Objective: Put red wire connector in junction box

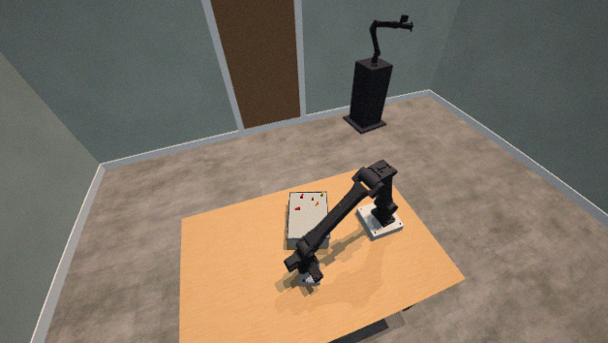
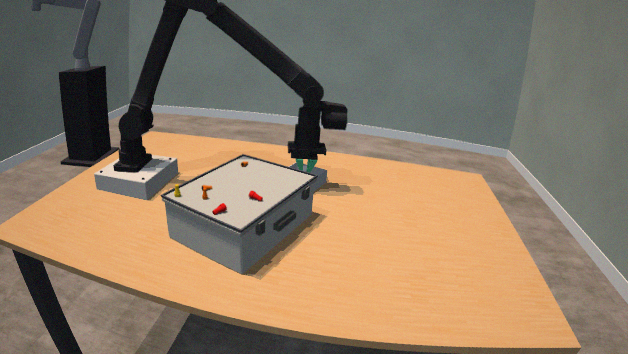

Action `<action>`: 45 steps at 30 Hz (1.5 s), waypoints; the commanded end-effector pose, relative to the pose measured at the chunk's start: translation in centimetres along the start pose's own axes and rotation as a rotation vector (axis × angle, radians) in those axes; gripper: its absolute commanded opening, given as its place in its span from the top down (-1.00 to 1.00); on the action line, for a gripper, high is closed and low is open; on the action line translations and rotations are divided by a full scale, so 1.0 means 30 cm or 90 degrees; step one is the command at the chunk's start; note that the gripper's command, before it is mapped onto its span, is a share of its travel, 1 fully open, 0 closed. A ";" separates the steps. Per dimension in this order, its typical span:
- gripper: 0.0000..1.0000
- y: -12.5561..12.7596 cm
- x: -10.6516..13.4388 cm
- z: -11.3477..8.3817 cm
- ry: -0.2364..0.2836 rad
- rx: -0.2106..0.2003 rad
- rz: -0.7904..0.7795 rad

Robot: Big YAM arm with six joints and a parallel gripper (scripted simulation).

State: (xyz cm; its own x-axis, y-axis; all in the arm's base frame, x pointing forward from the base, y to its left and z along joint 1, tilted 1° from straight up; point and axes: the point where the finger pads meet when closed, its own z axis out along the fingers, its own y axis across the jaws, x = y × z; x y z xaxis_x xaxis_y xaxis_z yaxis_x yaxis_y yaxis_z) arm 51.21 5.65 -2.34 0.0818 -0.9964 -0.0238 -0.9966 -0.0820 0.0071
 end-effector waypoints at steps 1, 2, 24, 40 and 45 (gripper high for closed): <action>0.81 0.004 -0.014 0.035 0.001 -0.003 0.002; 0.81 0.004 -0.014 0.035 0.001 -0.003 0.002; 0.81 0.005 -0.016 0.095 0.001 -0.003 0.001; 0.81 0.001 -0.014 0.085 0.001 0.001 0.002; 0.81 0.001 -0.014 0.084 0.001 0.001 0.002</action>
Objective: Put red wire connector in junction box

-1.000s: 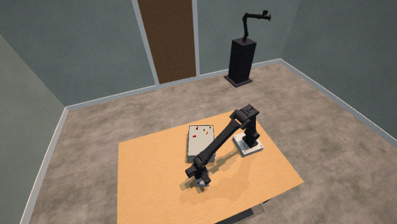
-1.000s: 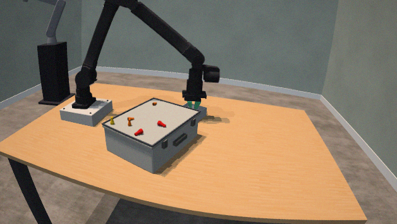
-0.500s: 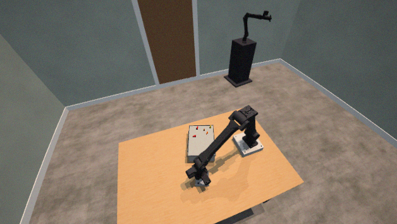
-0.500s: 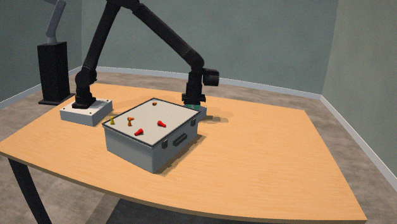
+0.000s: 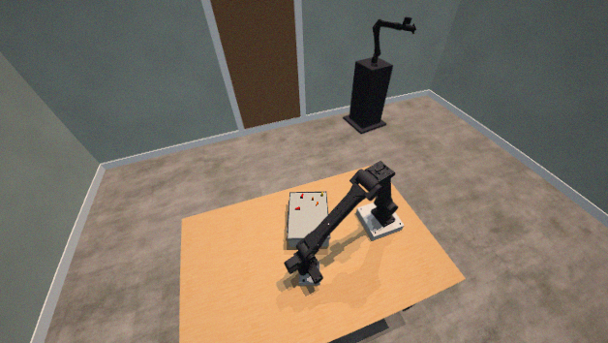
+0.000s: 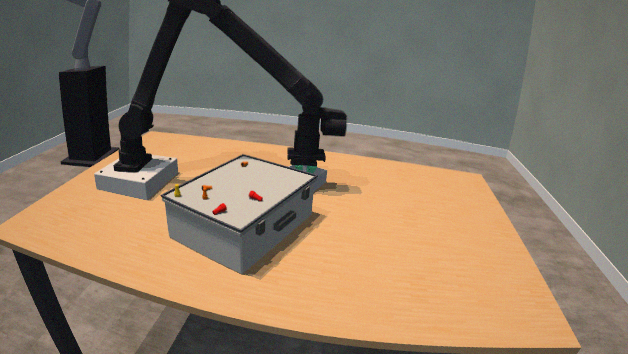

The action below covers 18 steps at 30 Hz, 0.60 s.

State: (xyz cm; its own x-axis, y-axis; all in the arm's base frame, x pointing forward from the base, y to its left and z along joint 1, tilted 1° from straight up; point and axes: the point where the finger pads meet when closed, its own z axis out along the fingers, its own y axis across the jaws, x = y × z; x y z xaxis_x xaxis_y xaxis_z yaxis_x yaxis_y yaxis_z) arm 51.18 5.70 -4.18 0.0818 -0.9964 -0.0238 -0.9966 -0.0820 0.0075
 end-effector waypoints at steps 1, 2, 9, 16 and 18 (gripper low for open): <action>0.81 0.001 -0.013 0.023 0.001 0.001 0.002; 0.81 0.001 -0.013 0.023 0.001 0.001 0.002; 0.43 0.000 -0.013 0.022 0.001 0.002 0.002; 0.43 0.000 -0.013 0.022 0.001 0.002 0.002; 0.43 0.000 -0.013 0.022 0.001 0.002 0.002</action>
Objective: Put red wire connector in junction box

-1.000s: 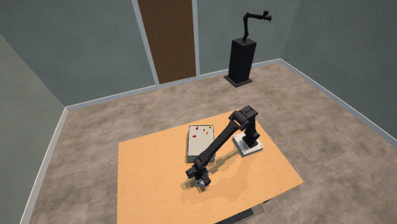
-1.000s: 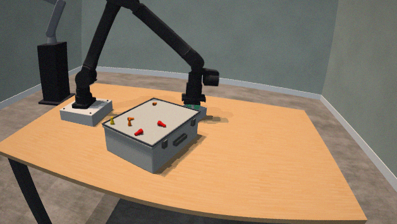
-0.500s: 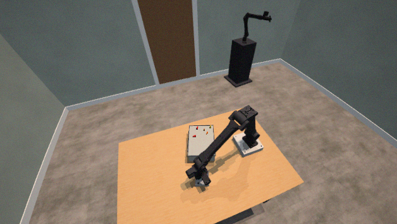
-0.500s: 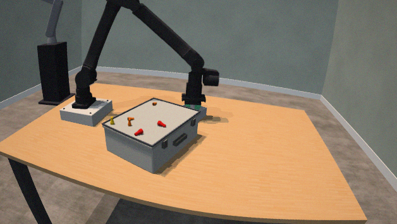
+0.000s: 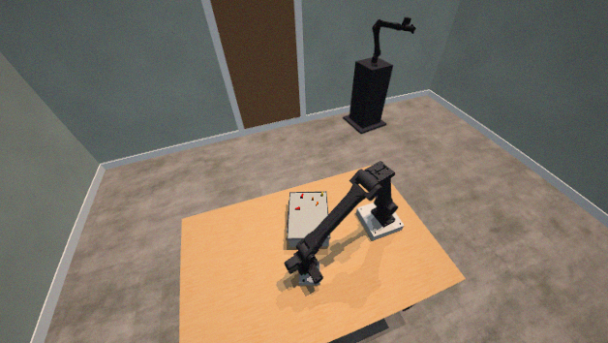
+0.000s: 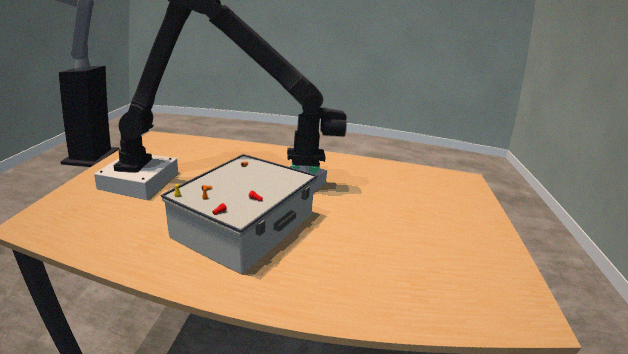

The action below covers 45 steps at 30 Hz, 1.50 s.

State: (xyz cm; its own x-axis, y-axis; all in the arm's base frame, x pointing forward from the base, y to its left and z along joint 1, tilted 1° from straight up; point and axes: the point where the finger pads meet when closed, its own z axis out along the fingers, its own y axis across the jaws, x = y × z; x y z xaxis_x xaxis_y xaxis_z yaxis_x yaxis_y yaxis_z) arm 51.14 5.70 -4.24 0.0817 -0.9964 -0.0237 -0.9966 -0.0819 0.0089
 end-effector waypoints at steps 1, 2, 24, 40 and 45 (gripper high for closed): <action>0.43 -0.001 -0.013 0.020 0.001 0.003 0.002; 0.43 -0.001 -0.013 0.020 0.001 0.003 0.002; 0.43 -0.001 -0.013 0.020 0.001 0.003 0.002; 0.43 -0.003 -0.013 0.013 0.001 0.004 0.001; 0.43 -0.010 -0.014 -0.034 0.001 0.011 0.001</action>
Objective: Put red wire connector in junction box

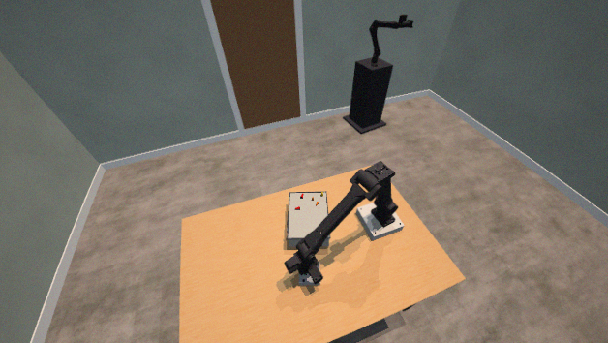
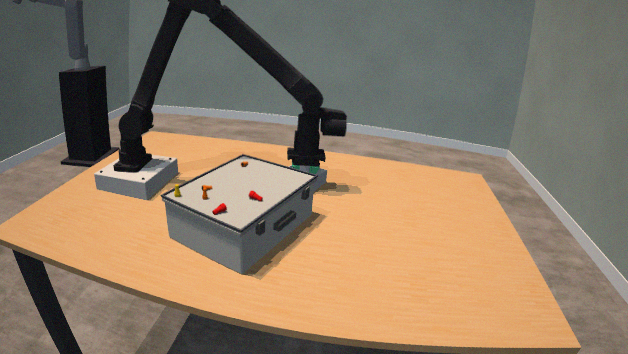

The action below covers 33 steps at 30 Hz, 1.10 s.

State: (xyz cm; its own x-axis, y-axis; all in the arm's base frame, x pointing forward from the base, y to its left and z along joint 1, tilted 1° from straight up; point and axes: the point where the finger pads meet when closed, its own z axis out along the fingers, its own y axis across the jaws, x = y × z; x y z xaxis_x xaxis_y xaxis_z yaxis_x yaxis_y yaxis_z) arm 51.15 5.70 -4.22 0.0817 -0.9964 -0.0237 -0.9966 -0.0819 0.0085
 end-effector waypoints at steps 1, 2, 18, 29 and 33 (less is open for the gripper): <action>0.43 -0.014 -0.014 -0.045 0.001 0.013 0.001; 0.43 -0.019 -0.014 -0.058 0.001 0.015 0.001; 0.43 -0.066 -0.009 -0.204 0.000 0.033 0.001; 0.43 -0.051 -0.003 -0.202 0.001 0.019 0.001; 0.43 -0.037 -0.002 -0.183 0.001 0.009 0.002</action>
State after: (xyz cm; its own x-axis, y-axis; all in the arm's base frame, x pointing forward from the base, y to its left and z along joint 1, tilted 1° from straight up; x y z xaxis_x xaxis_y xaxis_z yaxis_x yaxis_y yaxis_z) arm 51.34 5.72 0.82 0.0820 -0.9963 -0.0240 -0.9966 -0.0819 -0.0037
